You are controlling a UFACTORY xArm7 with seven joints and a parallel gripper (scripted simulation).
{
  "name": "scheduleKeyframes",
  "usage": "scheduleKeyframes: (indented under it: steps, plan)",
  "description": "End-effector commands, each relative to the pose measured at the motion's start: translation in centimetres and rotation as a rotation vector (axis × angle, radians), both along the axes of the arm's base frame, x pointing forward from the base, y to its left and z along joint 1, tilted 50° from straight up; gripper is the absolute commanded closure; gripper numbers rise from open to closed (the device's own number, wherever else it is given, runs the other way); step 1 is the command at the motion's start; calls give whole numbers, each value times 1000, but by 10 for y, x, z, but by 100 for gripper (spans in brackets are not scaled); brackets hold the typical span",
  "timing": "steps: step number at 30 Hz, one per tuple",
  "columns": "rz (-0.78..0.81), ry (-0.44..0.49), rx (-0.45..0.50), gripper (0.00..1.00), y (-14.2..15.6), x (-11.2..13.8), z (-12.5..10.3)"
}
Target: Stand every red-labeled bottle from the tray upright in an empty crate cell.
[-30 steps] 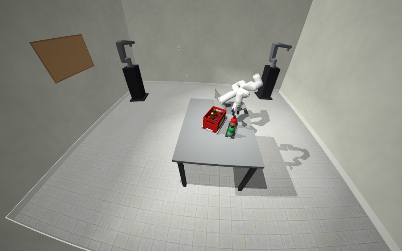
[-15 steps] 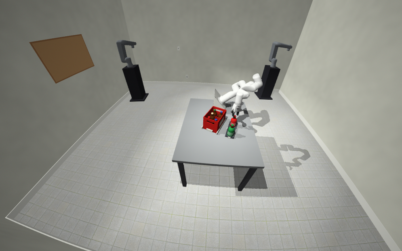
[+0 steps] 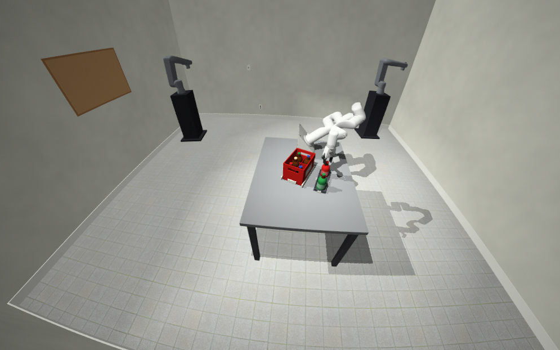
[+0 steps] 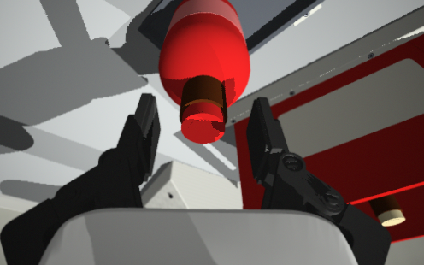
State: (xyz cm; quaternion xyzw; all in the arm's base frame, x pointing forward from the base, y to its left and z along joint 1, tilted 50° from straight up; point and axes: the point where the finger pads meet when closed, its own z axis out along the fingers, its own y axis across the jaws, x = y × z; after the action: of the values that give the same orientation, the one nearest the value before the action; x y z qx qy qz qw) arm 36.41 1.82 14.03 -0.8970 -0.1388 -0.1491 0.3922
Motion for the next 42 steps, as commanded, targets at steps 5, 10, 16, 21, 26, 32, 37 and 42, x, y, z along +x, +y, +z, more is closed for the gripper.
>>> scheduleKeyframes:
  steps: [5, 10, 16, 21, 26, 32, 37, 42]
  plan:
    - [-3, -2, -1, 35, 4, 2, -4]
    - [-3, -2, -1, 35, 5, 2, -5]
    - [-3, -2, -1, 35, 6, 2, -6]
    - [-3, -2, -1, 35, 6, 2, -6]
    - [-3, -2, -1, 35, 6, 2, -6]
    - [-3, -2, -1, 100, 6, 2, -6]
    - [-3, -2, -1, 100, 6, 2, -6]
    - [-3, -2, -1, 100, 6, 2, -6]
